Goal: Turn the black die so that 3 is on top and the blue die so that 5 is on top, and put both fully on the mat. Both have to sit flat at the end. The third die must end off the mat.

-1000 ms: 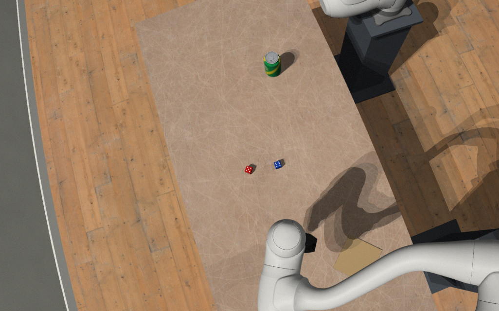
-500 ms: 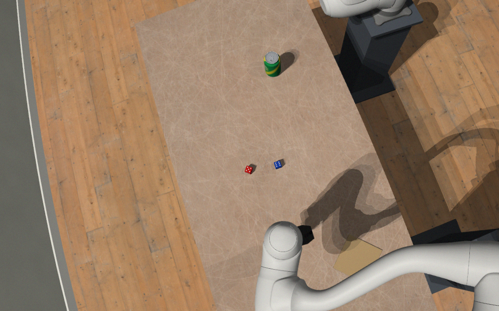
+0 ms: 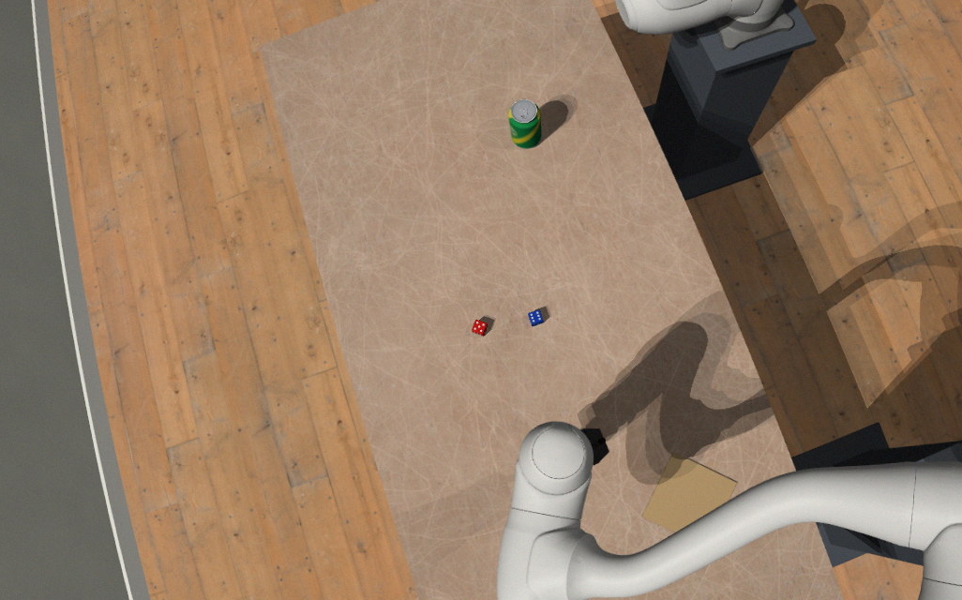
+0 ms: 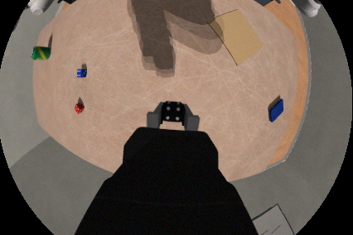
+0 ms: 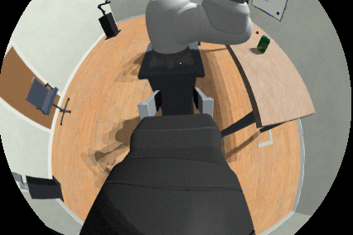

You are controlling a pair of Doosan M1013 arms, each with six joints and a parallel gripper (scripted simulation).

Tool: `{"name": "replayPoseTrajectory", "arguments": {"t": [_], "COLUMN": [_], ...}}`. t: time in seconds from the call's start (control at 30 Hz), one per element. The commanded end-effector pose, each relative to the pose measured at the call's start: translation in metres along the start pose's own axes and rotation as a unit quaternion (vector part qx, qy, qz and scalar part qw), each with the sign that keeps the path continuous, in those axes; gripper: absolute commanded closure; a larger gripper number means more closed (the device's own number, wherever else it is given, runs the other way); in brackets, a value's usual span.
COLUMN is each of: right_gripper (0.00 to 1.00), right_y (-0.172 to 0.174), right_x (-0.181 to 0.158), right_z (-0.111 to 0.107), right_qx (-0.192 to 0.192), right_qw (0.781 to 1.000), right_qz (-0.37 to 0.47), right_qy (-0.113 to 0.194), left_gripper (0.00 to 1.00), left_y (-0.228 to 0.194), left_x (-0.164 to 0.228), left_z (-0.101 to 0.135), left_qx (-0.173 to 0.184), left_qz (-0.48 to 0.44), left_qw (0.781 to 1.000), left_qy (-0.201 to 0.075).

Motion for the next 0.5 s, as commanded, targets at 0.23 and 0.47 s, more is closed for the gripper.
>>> {"name": "replayPoseTrajectory", "arguments": {"t": [0.23, 0.47], "right_gripper": [0.0, 0.0], "right_y": [0.0, 0.0], "right_x": [0.0, 0.0], "right_z": [0.0, 0.0], "right_qx": [0.0, 0.0], "right_qw": [1.0, 1.0], "right_qz": [0.0, 0.0], "right_qy": [0.0, 0.0], "left_gripper": [0.51, 0.51], "left_y": [-0.03, -0.048], "left_x": [0.005, 0.009], "left_z": [0.005, 0.013], "left_qx": [-0.158, -0.262], "left_qz": [-0.002, -0.003], "left_qw": [0.987, 0.964], "left_qy": [-0.027, -0.044]}}
Point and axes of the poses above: on each arm, the point where the finger pads meet when closed, its own z axis out along the fingers, its own x axis across the jaws, y = z × x, the point moved 9 cm from there along -z, back along the fingers, and after that the axes turned 10 degrees about -z, right-handed, at the moved point
